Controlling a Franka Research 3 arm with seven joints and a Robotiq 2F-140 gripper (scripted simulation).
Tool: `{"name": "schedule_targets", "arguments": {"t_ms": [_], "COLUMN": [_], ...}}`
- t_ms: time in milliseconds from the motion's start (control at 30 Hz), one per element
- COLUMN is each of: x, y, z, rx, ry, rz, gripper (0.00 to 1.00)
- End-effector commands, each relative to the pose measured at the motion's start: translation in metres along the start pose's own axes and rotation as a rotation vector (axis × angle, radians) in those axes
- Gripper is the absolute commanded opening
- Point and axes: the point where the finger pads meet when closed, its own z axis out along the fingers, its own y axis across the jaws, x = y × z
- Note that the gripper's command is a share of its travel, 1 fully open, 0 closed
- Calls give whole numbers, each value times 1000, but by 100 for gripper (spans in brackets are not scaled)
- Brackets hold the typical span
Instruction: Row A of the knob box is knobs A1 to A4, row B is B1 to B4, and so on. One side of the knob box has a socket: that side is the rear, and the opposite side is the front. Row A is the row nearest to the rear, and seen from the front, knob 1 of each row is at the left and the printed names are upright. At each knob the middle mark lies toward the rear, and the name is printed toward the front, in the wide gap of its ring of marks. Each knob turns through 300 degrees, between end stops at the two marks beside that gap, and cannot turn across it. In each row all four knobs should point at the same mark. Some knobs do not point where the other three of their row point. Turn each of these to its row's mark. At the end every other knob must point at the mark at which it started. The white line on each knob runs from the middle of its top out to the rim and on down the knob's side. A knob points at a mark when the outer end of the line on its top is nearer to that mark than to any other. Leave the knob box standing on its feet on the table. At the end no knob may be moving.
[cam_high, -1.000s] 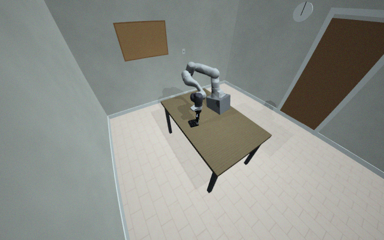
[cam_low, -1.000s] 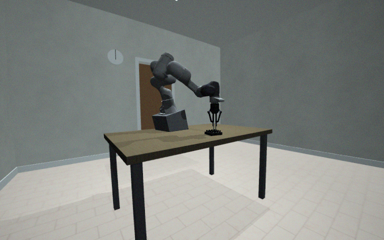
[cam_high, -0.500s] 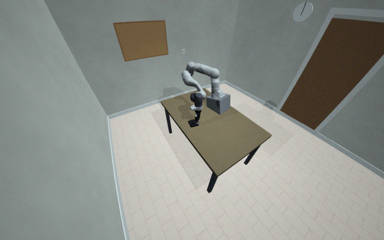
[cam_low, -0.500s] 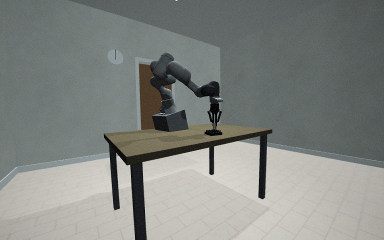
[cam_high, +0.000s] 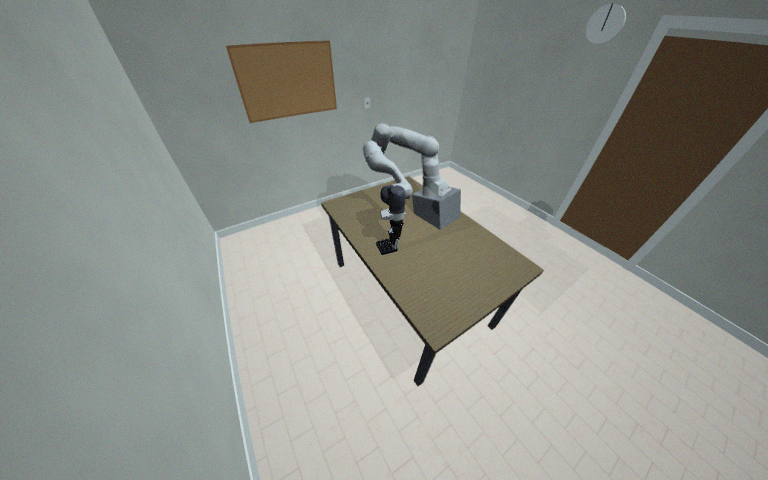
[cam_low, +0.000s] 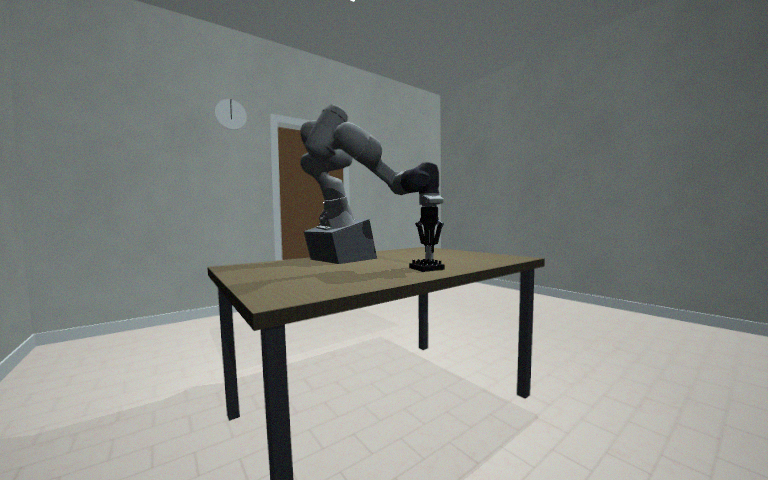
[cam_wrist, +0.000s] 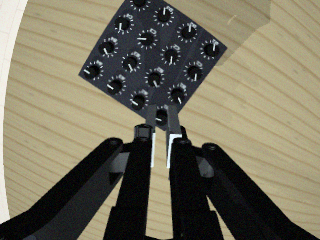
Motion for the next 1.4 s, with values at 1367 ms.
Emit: {"name": "schedule_targets", "arguments": {"t_ms": [1367], "x": [0], "y": [-1], "z": [0], "rx": [6], "ry": [2], "rz": [283], "gripper": [12]}}
